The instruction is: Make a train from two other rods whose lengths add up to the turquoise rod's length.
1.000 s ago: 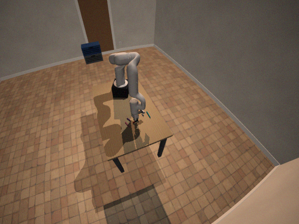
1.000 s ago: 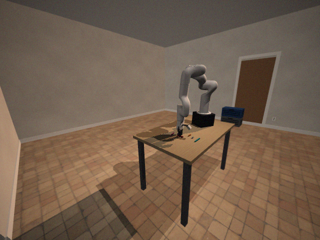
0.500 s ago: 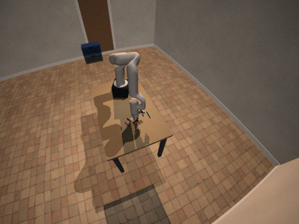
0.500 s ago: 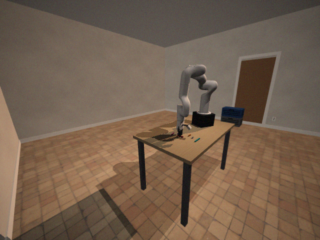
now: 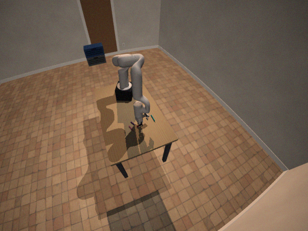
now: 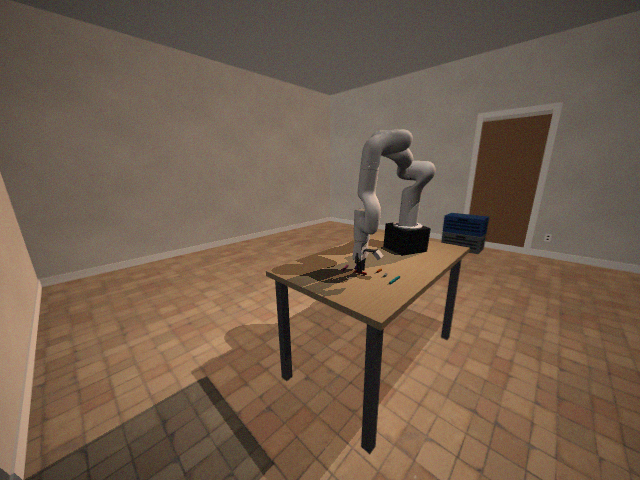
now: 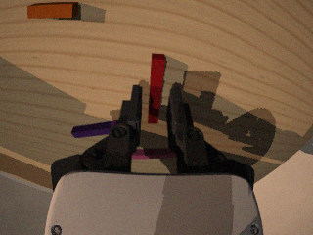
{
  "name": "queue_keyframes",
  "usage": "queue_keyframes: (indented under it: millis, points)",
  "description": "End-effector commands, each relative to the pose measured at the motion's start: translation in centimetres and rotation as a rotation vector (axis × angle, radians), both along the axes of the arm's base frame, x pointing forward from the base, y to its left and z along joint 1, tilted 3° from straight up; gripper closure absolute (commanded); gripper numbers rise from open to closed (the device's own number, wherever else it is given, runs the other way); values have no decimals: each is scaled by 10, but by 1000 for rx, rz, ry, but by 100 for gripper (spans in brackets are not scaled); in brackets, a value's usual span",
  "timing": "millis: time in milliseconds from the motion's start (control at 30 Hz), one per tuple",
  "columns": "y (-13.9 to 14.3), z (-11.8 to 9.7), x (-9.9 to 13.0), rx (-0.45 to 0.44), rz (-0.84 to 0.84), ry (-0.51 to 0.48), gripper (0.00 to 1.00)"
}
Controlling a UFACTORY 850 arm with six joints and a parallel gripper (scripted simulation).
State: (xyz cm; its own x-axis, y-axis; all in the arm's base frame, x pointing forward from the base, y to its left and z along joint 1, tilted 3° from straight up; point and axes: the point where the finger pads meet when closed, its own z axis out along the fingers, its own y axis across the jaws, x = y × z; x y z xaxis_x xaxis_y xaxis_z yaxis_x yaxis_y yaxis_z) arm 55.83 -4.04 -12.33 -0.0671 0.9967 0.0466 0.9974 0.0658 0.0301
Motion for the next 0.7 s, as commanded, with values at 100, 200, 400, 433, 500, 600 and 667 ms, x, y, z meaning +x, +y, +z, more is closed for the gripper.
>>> queue_keyframes:
  millis: [100, 200, 400, 433, 500, 600, 667]
  points:
    - [0, -4, 1, 0, 0, -2, 76]
    - [0, -7, 1, 0, 0, -2, 76]
    - [0, -10, 1, 0, 0, -2, 76]
    - [0, -10, 1, 0, 0, -2, 76]
    - [0, -11, 1, 0, 0, -2, 76]
    - [1, -12, 1, 0, 0, -2, 76]
    - [1, -13, 1, 0, 0, -2, 76]
